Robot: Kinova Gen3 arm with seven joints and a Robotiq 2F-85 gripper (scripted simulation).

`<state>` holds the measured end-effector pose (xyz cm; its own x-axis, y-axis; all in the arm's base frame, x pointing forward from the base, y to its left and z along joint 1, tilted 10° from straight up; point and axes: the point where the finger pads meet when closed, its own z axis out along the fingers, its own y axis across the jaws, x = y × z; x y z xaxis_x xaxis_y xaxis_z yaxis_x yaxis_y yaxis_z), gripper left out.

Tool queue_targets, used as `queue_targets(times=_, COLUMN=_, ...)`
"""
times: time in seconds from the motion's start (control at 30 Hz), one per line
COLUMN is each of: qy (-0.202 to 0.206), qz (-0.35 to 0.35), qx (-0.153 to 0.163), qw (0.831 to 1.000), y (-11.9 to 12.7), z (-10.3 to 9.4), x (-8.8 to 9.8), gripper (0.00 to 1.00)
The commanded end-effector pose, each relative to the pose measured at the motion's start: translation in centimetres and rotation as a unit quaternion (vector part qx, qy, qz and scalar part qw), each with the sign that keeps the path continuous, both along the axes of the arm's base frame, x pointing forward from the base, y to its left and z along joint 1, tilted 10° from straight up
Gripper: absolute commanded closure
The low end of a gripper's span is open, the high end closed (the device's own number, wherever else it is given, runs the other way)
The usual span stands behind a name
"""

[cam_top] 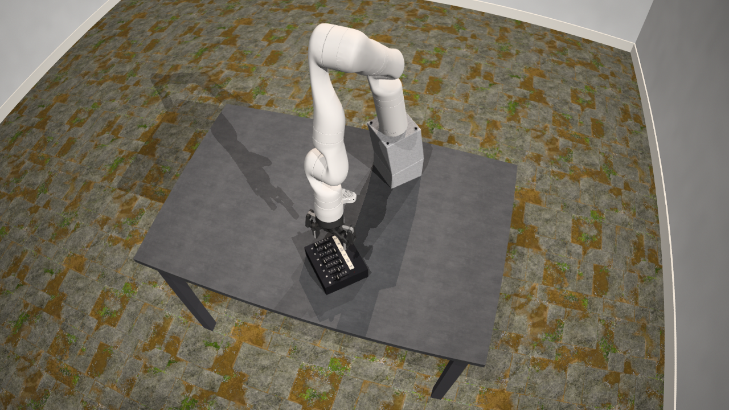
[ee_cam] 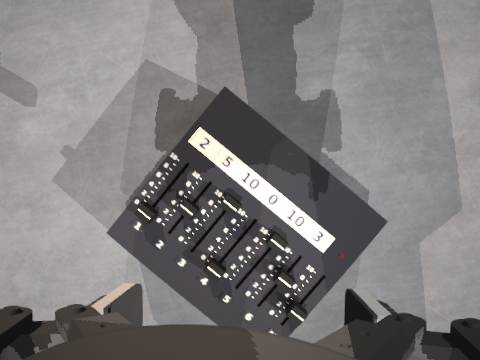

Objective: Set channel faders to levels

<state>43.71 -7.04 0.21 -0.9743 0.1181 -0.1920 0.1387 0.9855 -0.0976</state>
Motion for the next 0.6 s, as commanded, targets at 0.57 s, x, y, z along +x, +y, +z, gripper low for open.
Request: queue_targets(times=0.57, qy=-0.121, qz=-0.320, qx=0.018, qw=0.939, y=-5.0, z=-5.0, x=2.1, gripper=0.00)
